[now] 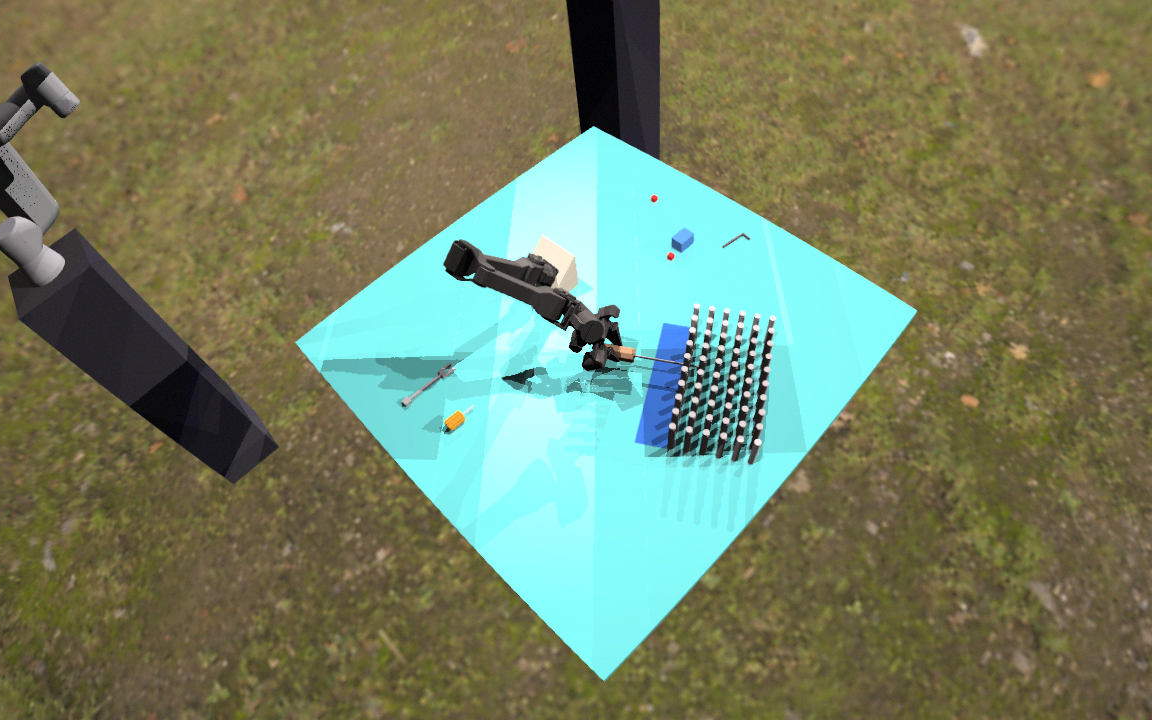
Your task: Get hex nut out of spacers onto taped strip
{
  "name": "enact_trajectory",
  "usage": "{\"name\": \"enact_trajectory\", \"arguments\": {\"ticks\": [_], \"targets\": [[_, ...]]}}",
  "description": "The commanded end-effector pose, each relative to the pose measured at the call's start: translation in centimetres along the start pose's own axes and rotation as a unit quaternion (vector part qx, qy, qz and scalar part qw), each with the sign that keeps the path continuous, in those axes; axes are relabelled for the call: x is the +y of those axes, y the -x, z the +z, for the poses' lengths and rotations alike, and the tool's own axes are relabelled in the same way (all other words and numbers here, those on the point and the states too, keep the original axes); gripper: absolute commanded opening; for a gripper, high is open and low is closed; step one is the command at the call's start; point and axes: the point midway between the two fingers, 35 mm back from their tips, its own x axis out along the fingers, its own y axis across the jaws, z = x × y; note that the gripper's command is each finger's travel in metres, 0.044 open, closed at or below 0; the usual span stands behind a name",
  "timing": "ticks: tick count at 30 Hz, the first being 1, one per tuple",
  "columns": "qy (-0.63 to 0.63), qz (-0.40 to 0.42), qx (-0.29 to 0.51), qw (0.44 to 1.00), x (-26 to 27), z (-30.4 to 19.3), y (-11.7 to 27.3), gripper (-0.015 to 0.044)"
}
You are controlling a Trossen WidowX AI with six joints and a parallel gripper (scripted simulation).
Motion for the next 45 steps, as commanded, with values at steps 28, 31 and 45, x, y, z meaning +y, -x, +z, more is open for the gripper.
{"name": "enact_trajectory", "arguments": {"ticks": [28,31,45], "targets": [[-0.003,0.003,0.004,1.000,0.2,-1.7,-0.9,0.0000],[-0.003,0.003,0.004,1.000,0.2,-1.9,-1.0,0.0000],[-0.003,0.003,0.004,1.000,0.2,-2.5,-1.4,0.0000]]}}
